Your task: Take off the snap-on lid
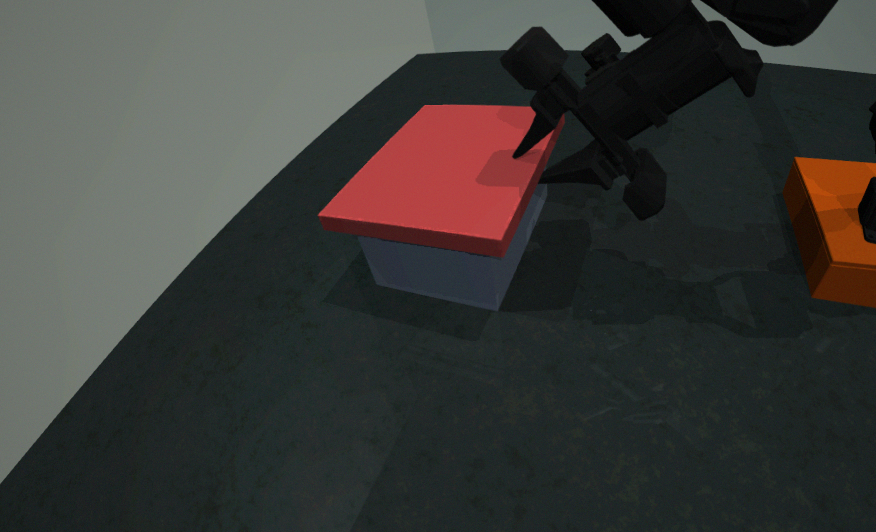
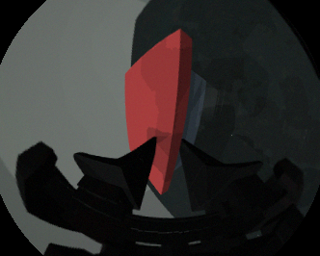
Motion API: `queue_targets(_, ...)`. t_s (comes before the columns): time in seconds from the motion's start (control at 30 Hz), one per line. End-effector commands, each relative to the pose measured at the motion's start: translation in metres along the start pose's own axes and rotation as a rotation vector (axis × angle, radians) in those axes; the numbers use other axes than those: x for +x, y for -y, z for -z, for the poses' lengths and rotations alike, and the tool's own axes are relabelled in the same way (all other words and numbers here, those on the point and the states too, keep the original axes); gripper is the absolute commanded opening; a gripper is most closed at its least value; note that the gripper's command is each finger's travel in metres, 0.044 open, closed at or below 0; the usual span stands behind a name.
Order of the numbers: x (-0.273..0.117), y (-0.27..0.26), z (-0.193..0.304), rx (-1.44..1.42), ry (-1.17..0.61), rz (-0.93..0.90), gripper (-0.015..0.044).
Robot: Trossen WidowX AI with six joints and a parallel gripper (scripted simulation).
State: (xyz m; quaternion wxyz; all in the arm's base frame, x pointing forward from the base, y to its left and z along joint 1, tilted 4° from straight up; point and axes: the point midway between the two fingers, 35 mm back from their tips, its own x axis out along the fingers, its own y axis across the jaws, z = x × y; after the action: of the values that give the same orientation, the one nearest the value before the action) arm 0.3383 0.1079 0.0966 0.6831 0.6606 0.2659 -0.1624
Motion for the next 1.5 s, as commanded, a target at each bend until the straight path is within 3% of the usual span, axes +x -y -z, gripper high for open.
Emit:
queue_targets(0.0, -0.0017, -0.0019, 0.0, 0.001, -0.001, -0.004, 0.0)
queue_targets(1.47, -0.008, -0.0082, -0.0003, 0.001, -0.001, -0.004, 0.0)
